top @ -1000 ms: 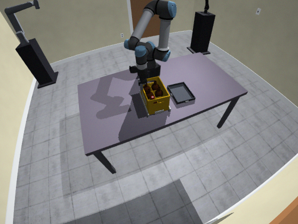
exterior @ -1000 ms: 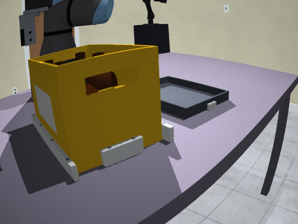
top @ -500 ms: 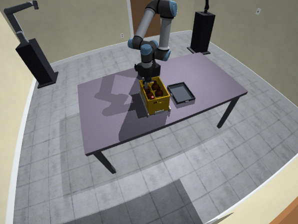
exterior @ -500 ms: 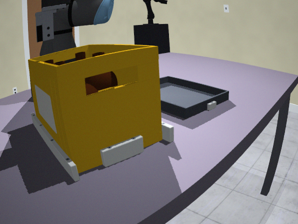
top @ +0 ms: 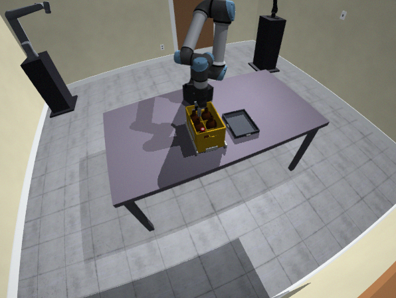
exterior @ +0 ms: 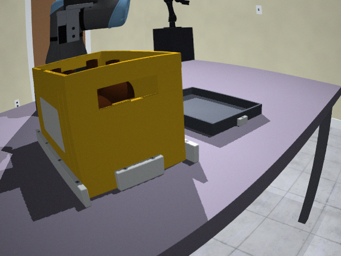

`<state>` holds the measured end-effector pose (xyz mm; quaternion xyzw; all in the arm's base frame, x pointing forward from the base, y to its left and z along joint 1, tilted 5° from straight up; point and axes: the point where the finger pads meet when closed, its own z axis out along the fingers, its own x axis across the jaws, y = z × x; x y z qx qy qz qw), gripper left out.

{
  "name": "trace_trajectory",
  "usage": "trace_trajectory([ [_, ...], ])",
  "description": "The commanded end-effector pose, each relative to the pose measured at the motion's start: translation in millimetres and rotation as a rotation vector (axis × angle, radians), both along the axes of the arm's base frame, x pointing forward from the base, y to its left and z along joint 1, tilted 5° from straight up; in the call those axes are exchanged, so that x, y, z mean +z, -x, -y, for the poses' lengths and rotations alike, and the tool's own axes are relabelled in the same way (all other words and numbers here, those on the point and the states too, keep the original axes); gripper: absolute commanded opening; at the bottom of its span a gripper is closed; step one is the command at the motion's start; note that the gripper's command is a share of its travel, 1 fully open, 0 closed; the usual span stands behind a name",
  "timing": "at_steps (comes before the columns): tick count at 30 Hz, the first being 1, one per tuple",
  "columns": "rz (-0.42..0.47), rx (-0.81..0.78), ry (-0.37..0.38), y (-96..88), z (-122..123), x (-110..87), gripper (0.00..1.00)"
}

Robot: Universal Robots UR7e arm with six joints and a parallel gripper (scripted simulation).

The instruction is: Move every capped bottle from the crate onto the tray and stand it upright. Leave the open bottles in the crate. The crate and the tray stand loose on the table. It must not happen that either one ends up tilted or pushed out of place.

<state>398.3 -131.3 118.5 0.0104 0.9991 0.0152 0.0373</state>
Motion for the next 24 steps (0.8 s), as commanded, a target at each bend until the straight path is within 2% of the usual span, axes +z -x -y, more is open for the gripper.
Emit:
trace_trajectory([
  [1,0.001,0.0,0.001,0.3,-6.8,0.7,1.0],
  [9,0.001,0.0,0.001,1.5,-21.3,1.3,1.0],
  [24,0.001,0.0,0.001,1.7,-23.0,1.3,1.0],
])
